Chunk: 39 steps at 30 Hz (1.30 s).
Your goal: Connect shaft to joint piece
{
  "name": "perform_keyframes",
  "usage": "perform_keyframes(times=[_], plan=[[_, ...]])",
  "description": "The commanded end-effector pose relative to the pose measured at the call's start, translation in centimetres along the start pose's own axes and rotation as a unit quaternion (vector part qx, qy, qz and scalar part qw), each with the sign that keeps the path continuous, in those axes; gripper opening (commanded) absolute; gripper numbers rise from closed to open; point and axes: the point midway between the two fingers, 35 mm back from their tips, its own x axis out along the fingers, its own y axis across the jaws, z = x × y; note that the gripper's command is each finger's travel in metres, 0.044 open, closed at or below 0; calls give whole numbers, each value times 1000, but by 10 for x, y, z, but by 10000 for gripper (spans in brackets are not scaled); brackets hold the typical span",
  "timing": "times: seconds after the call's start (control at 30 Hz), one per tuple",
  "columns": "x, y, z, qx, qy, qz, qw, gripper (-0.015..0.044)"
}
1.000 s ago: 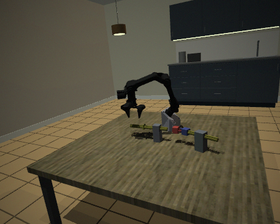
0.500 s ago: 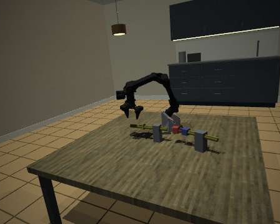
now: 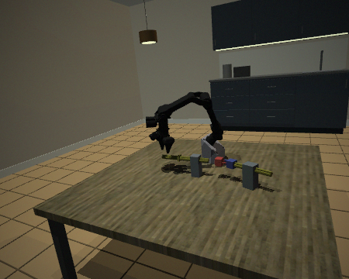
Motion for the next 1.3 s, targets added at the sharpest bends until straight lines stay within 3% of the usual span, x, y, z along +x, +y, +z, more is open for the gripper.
perform_keyframes(times=[0.0, 0.7, 1.27], plan=[[8, 0, -2, 75, -3, 7, 997, 440], [38, -2, -8, 417, -12, 36, 908, 440], [53, -1, -7, 427, -11, 38, 903, 440]])
